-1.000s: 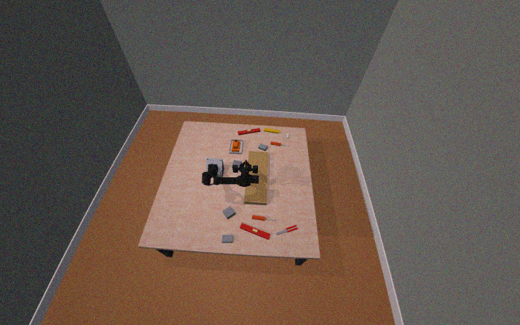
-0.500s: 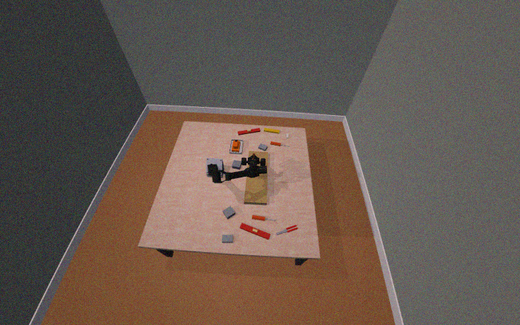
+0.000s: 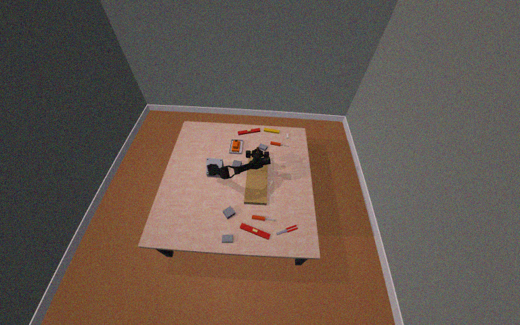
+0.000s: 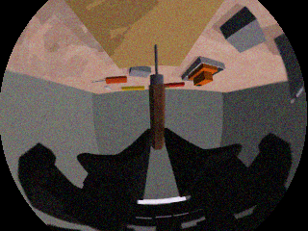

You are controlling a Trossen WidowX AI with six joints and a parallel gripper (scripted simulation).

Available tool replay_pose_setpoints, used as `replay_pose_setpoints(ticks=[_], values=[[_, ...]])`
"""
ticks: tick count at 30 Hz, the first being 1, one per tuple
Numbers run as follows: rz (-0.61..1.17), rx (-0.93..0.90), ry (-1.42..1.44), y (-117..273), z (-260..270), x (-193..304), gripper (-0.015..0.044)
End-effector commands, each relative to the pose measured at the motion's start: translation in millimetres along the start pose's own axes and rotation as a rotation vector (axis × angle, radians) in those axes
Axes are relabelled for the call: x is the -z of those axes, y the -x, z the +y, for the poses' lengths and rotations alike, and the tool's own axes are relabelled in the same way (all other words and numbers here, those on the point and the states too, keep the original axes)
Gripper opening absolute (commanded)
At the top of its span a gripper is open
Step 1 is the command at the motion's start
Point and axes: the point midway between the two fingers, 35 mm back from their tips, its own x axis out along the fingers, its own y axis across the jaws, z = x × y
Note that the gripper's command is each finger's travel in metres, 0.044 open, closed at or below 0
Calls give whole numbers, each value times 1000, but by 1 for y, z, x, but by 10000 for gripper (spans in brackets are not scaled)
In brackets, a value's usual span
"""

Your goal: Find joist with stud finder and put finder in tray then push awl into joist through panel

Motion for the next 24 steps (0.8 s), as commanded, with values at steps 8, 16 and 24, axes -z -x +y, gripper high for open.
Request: replay_pose_setpoints(ticks=[8, 16, 24], values=[[2, -12, 0, -5, 3, -3, 0], [1, -12, 0, -8, 3, -14, 0], [1, -12, 0, -10, 3, -24, 0]])
